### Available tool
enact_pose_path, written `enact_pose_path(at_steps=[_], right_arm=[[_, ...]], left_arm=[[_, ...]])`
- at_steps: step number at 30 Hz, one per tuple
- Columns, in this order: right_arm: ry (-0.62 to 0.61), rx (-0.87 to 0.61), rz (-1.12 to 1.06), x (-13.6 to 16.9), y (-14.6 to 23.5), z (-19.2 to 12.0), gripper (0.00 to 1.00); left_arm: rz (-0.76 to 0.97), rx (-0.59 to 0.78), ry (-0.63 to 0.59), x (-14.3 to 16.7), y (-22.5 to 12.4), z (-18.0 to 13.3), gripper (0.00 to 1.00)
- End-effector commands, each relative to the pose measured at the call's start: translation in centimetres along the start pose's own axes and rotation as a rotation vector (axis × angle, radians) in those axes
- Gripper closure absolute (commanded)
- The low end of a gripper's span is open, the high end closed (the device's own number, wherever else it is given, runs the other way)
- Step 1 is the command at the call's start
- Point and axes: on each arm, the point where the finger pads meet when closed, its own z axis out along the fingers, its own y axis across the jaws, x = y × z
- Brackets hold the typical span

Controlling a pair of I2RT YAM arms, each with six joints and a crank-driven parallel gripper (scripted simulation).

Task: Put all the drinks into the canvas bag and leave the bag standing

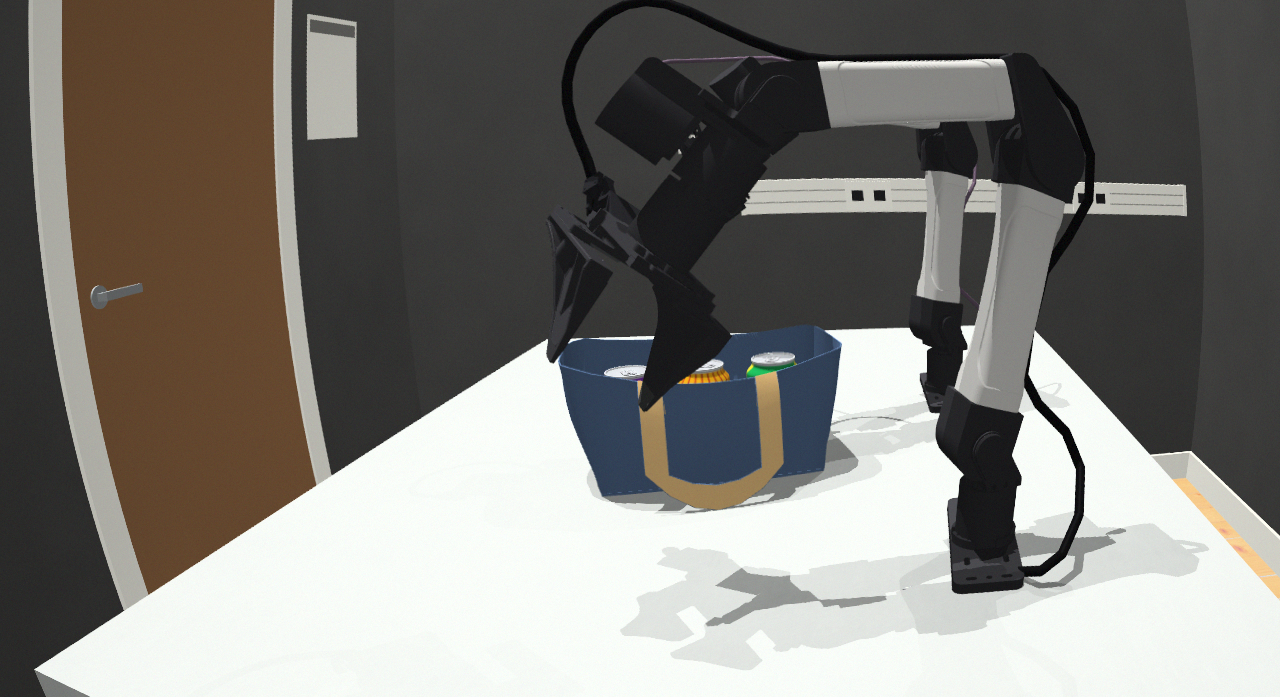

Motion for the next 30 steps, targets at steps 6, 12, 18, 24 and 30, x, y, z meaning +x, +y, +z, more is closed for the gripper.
enact_pose_path(at_steps=[6,12,18,24,30], right_arm=[[-0.234,-0.090,-0.052,-4.8,-2.1,-0.8,0.09],[-0.390,-0.059,-0.095,-7.6,-5.6,-1.9,0.09],[-0.550,-0.014,-0.166,-9.9,-9.0,-3.7,0.09],[-0.633,0.025,-0.217,-10.9,-11.1,-4.8,0.09],[-0.675,0.078,-0.223,-11.2,-13.0,-5.9,0.09]], left_arm=[[-0.332,-0.252,-0.232,-5.8,2.6,-1.4,0.00],[-0.555,-0.310,-0.459,-10.4,3.4,-3.6,0.00],[-0.774,-0.302,-0.710,-15.0,3.7,-6.6,0.00],[-0.904,-0.259,-0.855,-17.5,3.6,-8.5,0.00],[-0.940,-0.234,-0.937,-18.7,3.4,-10.3,0.00]])
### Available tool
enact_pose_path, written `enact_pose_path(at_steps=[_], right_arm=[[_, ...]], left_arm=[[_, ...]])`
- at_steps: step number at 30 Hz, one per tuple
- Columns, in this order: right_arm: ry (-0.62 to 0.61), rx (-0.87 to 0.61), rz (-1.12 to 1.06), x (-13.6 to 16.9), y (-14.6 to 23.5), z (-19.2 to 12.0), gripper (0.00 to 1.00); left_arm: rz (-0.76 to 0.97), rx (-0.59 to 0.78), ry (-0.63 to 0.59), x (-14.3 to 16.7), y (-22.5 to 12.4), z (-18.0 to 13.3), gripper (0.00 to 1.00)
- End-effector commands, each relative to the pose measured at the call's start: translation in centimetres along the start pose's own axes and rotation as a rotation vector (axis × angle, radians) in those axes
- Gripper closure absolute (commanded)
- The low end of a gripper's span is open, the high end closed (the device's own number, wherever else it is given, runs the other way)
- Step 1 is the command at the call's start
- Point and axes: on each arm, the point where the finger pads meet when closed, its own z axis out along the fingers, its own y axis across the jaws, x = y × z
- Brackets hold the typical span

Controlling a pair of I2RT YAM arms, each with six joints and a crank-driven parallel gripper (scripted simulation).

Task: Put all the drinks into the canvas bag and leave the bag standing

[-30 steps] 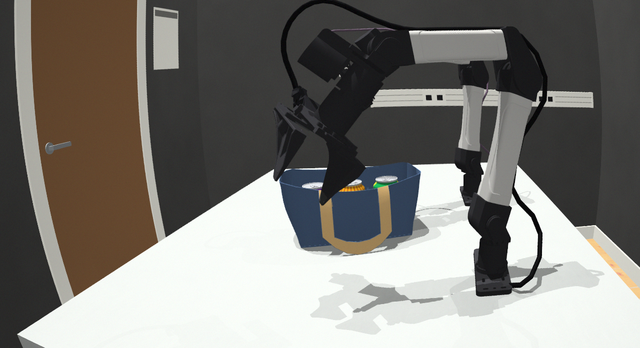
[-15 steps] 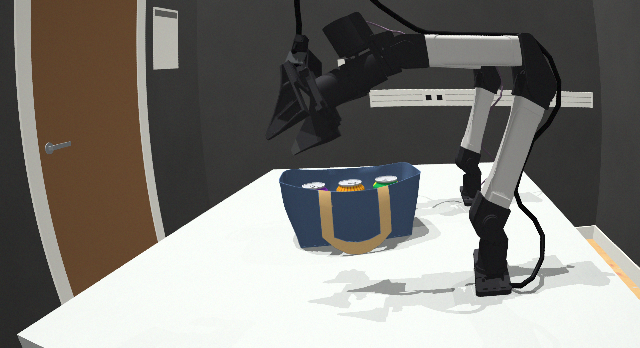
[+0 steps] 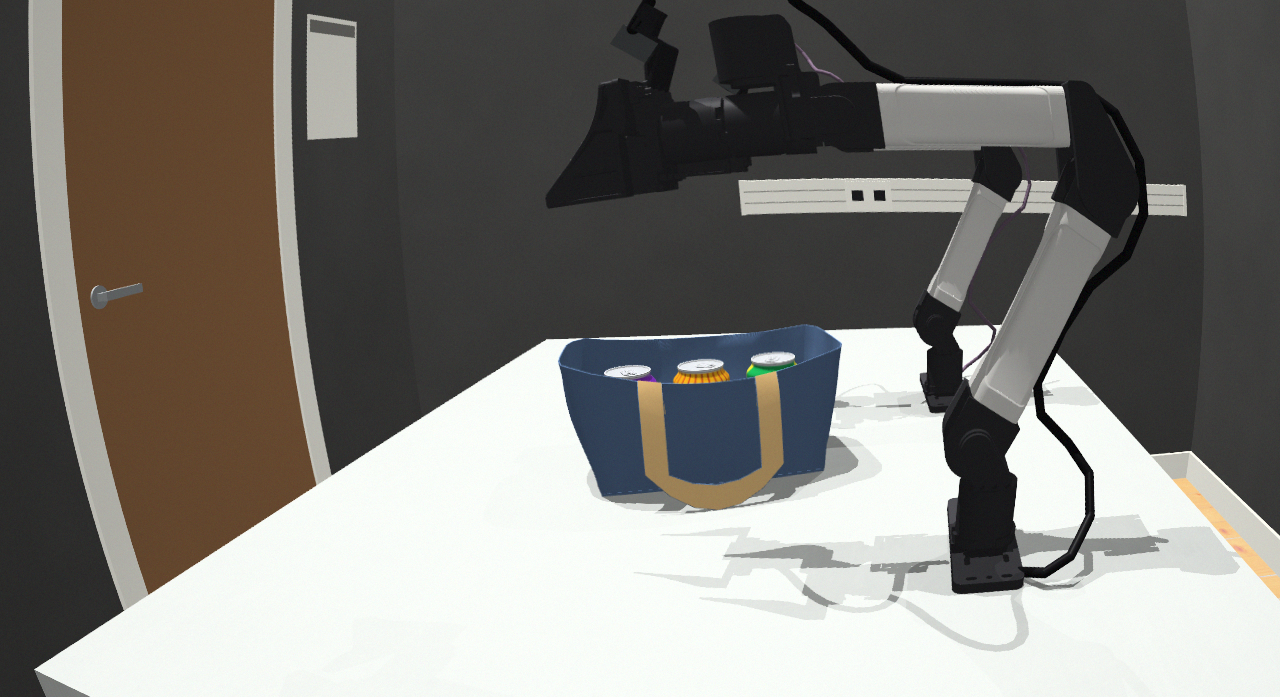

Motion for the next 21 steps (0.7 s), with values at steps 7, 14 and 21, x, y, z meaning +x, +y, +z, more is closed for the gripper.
enact_pose_path(at_steps=[7,14,21], right_arm=[[-0.062,0.005,0.010,-2.6,0.1,-0.1,0.09],[-0.069,0.006,0.004,-3.0,0.0,-0.5,0.09],[-0.053,0.022,-0.012,-2.5,-0.5,-0.2,0.09]], left_arm=[[0.003,-0.024,-0.129,-4.4,0.6,0.4,0.00],[0.005,-0.016,-0.138,-4.8,0.5,0.2,0.00],[-0.006,-0.008,-0.110,-4.3,0.4,0.1,0.00]])
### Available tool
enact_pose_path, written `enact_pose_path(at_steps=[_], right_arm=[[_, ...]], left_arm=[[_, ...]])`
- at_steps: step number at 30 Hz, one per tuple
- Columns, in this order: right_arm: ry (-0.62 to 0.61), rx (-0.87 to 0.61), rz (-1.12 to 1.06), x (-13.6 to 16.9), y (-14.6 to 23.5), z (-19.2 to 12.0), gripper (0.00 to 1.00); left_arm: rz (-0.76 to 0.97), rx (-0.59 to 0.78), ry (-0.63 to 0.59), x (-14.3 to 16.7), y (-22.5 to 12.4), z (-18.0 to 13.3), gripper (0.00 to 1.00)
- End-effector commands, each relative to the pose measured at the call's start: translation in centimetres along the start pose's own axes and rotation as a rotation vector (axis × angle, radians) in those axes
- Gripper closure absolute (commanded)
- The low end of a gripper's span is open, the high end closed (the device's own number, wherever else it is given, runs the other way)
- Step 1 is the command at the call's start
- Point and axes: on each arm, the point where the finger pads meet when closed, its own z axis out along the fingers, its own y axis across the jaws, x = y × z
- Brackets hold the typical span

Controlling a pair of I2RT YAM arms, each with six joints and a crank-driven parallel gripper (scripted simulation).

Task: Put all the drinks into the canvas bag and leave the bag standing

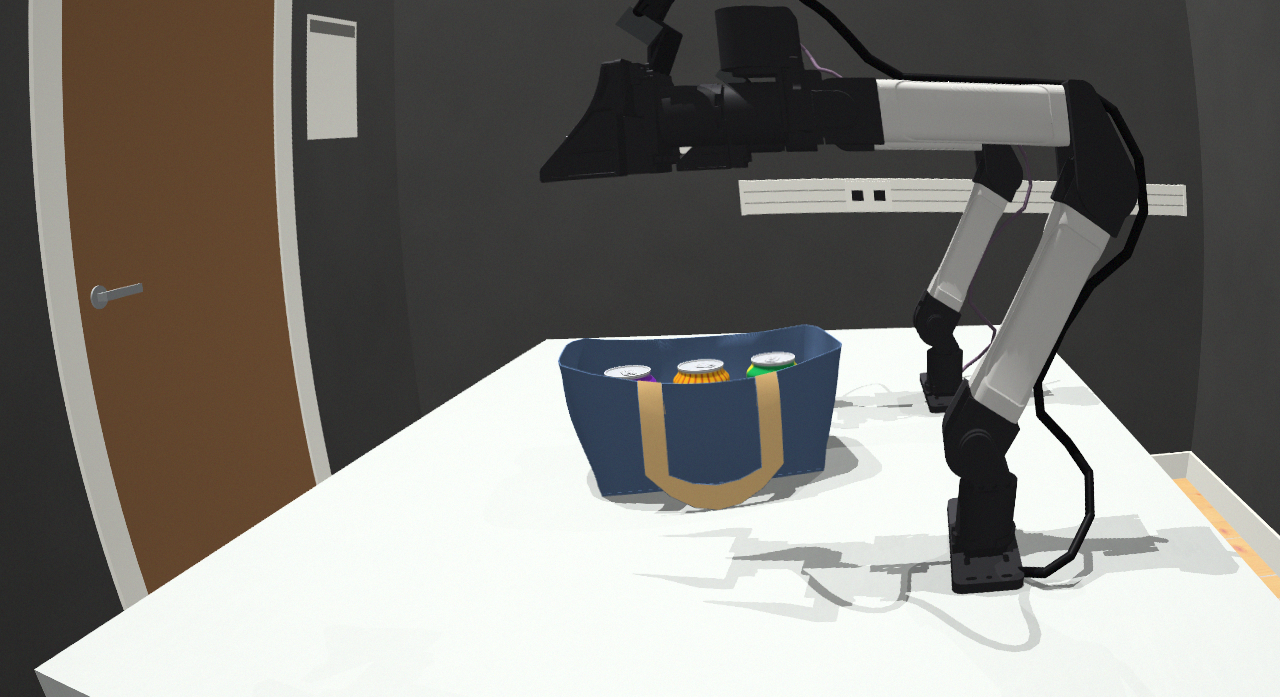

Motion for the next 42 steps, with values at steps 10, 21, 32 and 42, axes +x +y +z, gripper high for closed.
enact_pose_path(at_steps=[10,21,32,42], right_arm=[[-0.019,0.009,-0.012,-1.51,-0.06,-0.01,0.09],[-0.027,0.004,-0.013,-1.82,0.01,-0.24,0.09],[-0.028,0.003,-0.013,-1.86,-0.01,-0.25,0.09],[-0.028,0.005,-0.013,-1.88,-0.16,-0.25,0.09]], left_arm=[[-0.011,0.002,-0.030,-1.92,0.27,0.03,0.00],[-0.011,-0.004,-0.046,-2.35,0.35,-0.02,0.00],[-0.011,-0.007,-0.046,-2.35,0.30,-0.02,0.00],[-0.011,-0.008,-0.046,-2.34,0.33,-0.03,0.00]])
